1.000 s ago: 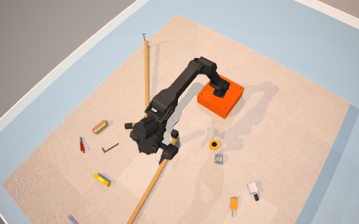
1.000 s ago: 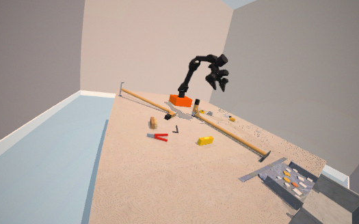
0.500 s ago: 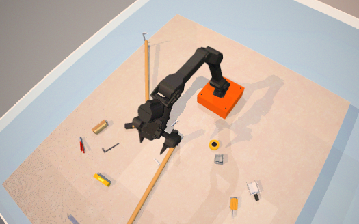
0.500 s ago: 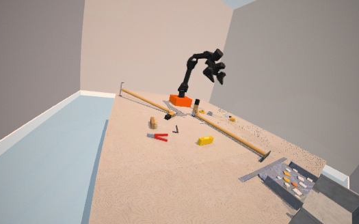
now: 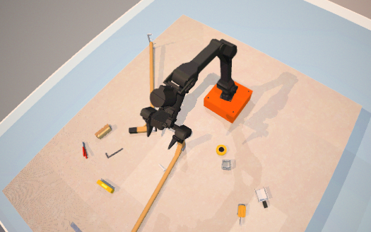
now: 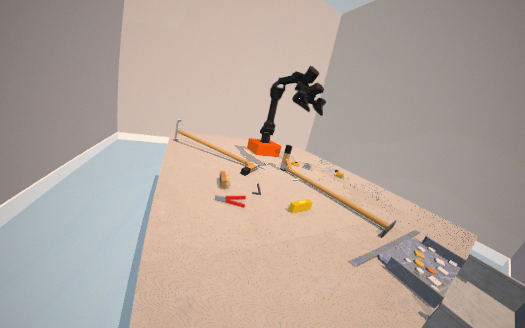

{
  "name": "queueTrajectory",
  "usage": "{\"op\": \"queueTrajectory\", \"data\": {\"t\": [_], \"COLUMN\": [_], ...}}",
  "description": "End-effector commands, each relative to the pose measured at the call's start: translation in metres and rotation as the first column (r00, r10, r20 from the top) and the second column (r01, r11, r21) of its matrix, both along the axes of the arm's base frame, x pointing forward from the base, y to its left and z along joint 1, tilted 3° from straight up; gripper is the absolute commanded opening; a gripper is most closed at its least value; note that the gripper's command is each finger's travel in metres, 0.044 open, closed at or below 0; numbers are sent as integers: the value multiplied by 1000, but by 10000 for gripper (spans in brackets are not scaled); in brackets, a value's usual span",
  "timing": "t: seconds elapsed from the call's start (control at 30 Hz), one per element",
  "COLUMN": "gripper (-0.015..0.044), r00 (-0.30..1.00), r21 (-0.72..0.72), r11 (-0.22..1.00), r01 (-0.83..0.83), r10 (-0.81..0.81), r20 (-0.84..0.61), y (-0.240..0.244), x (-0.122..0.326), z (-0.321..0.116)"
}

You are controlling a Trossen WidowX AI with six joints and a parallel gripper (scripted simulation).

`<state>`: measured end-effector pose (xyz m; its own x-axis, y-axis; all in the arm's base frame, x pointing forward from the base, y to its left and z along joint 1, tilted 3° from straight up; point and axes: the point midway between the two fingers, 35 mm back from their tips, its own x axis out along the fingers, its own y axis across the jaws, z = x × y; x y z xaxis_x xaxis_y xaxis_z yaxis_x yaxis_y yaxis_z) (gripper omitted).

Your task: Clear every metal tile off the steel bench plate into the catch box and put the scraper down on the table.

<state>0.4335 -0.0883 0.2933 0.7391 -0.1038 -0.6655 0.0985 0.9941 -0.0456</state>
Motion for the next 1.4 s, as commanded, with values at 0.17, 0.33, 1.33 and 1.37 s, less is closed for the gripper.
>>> {"op": "queueTrajectory", "data": {"t": [0.17, 0.33, 1.33, 1.37], "gripper": [440, 440, 440, 440], "r00": [998, 995, 950, 948], "r21": [-1, -4, -29, -30], "r11": [1000, 1000, 999, 999], "r01": [5, 7, 21, 22], "r10": [-5, -7, -11, -11], "r20": [66, 102, 312, 318], "y": [3, 4, 15, 16], "x": [-24, -36, -111, -113], "z": [17, 25, 55, 56]}}
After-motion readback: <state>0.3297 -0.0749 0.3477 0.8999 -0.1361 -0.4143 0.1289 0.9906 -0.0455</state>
